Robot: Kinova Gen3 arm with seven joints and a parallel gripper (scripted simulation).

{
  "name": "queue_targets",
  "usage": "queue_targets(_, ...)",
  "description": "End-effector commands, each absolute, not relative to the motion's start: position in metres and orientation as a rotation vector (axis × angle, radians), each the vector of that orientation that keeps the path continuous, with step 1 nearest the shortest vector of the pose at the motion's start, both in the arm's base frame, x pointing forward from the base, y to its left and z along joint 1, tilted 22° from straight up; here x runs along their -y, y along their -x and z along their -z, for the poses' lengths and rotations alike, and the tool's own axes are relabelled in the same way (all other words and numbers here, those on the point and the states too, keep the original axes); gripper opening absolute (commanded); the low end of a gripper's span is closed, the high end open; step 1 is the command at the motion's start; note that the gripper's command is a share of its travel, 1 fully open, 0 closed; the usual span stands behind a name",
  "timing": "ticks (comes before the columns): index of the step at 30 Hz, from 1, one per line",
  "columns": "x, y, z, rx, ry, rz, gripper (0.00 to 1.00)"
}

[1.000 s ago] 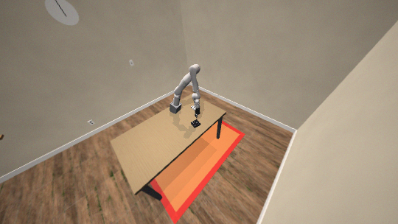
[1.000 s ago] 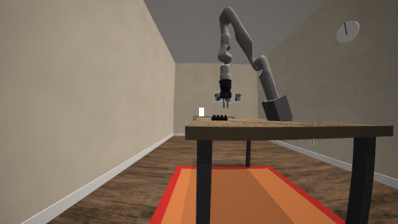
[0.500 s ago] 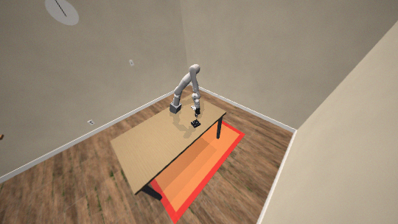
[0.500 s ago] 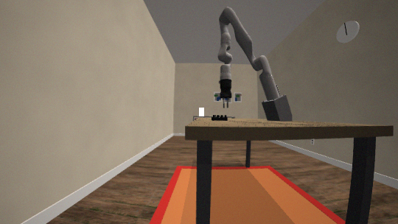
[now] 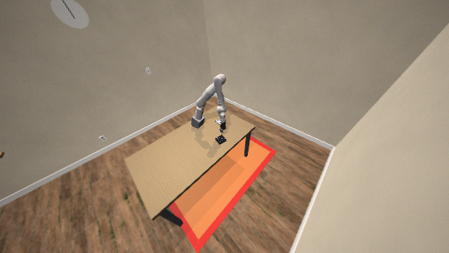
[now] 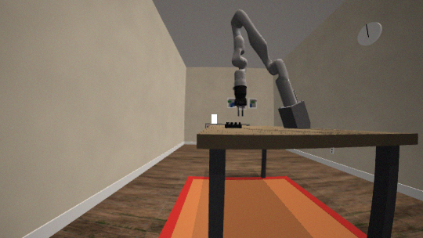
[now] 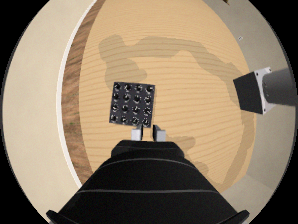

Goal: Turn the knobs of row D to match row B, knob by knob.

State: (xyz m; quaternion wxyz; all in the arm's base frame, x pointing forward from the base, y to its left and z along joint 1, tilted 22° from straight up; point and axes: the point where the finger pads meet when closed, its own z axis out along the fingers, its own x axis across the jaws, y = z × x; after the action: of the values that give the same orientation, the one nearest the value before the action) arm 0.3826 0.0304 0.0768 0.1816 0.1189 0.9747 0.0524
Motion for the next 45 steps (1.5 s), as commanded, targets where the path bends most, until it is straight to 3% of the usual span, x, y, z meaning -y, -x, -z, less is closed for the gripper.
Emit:
queue_targets(1,-0.022,-0.387,-0.072,-2.739,-0.358,-0.143,0.46)
queue_targets(45,-0.023,-0.397,-0.046,-2.737,-0.358,-0.142,0.46)
